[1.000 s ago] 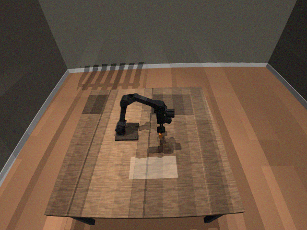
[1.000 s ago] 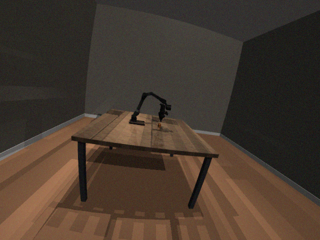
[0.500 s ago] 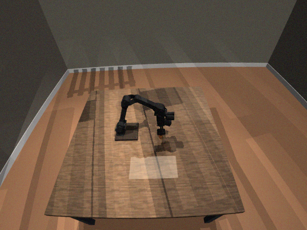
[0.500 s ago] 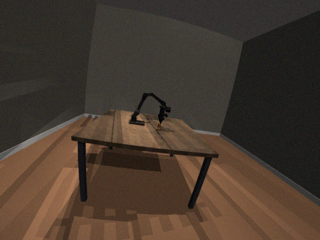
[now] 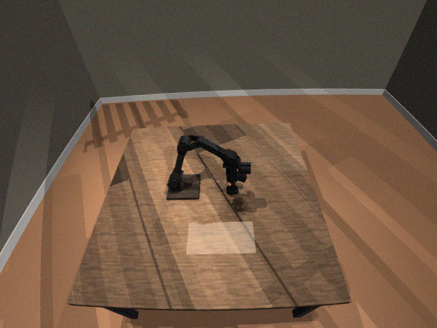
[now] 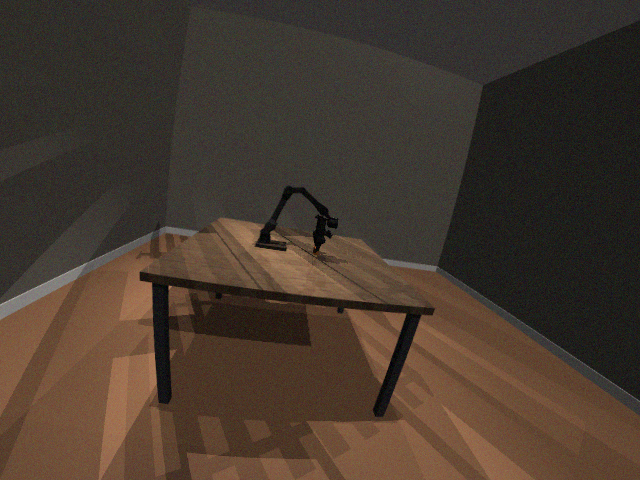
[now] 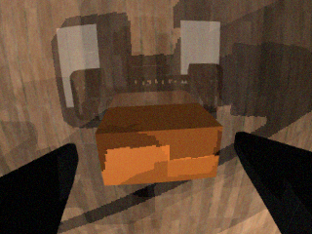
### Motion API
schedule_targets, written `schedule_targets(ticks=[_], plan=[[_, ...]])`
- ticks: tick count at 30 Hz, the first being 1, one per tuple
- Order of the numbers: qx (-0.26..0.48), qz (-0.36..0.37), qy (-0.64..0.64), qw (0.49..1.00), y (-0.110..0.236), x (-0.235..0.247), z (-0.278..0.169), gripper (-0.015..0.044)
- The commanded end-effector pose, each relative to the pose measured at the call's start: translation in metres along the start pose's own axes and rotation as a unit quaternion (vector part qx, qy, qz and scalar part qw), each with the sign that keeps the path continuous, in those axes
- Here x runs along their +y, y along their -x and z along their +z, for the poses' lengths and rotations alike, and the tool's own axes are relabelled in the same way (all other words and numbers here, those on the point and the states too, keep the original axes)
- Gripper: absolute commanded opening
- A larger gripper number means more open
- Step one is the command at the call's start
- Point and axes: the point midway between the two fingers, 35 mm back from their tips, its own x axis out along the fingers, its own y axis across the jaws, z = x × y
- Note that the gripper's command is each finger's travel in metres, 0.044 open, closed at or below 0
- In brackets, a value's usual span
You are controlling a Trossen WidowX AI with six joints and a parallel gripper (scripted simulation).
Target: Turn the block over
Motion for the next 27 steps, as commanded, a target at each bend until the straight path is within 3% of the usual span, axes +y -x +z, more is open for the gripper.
schedule_targets(ticks=[1, 8, 27], plan=[[0.001, -0.001, -0.002, 1.0, -0.0064, -0.0004, -0.0009, 0.044], [0.001, -0.001, -0.002, 1.0, -0.0064, -0.0004, -0.0009, 0.0256], [0.001, -0.001, -0.002, 1.0, -0.0064, -0.0004, -0.0009, 0.013]])
